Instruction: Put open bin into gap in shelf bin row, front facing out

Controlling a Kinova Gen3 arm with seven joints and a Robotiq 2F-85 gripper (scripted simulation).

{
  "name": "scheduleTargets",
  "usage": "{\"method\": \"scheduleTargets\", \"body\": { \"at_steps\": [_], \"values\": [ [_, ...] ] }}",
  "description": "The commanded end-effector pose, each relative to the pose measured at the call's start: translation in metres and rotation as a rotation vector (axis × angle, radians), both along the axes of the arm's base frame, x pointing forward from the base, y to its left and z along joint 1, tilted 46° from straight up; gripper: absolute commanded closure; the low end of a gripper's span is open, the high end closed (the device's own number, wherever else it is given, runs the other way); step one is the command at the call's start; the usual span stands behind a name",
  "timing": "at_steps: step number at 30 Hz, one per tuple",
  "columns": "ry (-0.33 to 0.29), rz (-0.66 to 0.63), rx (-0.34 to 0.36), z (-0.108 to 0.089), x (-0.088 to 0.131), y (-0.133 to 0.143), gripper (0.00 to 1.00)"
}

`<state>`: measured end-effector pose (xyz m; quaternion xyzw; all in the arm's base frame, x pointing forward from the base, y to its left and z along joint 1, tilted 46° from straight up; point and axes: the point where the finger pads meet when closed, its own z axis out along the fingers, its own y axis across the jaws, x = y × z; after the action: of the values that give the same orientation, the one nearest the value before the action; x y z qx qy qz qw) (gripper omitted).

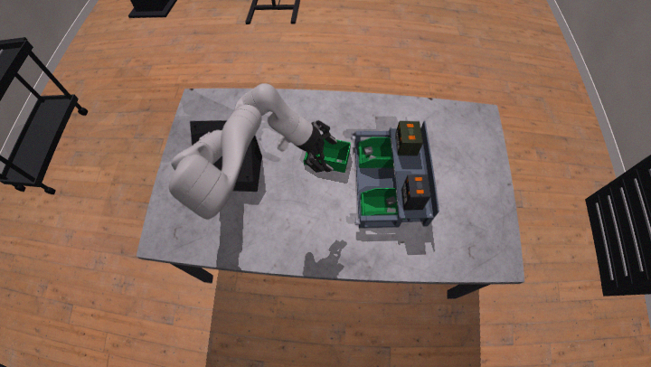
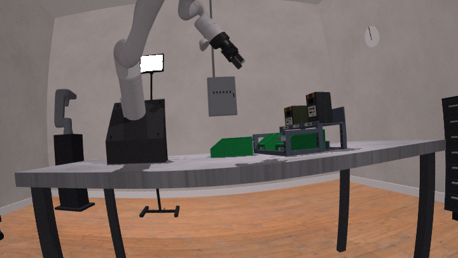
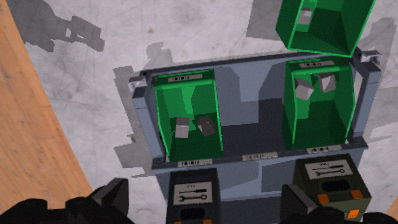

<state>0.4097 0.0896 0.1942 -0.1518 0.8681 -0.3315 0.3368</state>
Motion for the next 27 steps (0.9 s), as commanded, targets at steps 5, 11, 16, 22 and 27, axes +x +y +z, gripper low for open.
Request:
{"method": "scheduleTargets", "body": {
  "at_steps": [5, 11, 16, 22, 27],
  "values": [
    [0.003, 0.107, -0.005, -0.014, 0.026, 0.029, 0.00],
    [0.003, 0.107, -0.005, -0.014, 0.026, 0.029, 0.00],
    [0.003, 0.107, -0.004, -0.023, 0.039, 0.044, 0.00],
    [0.003, 0.107, -0.004, -0.036, 0.060, 0.067, 0.00],
    [0.003, 0.107, -0.004, -0.036, 0.060, 0.067, 0.00]
  ]
}}
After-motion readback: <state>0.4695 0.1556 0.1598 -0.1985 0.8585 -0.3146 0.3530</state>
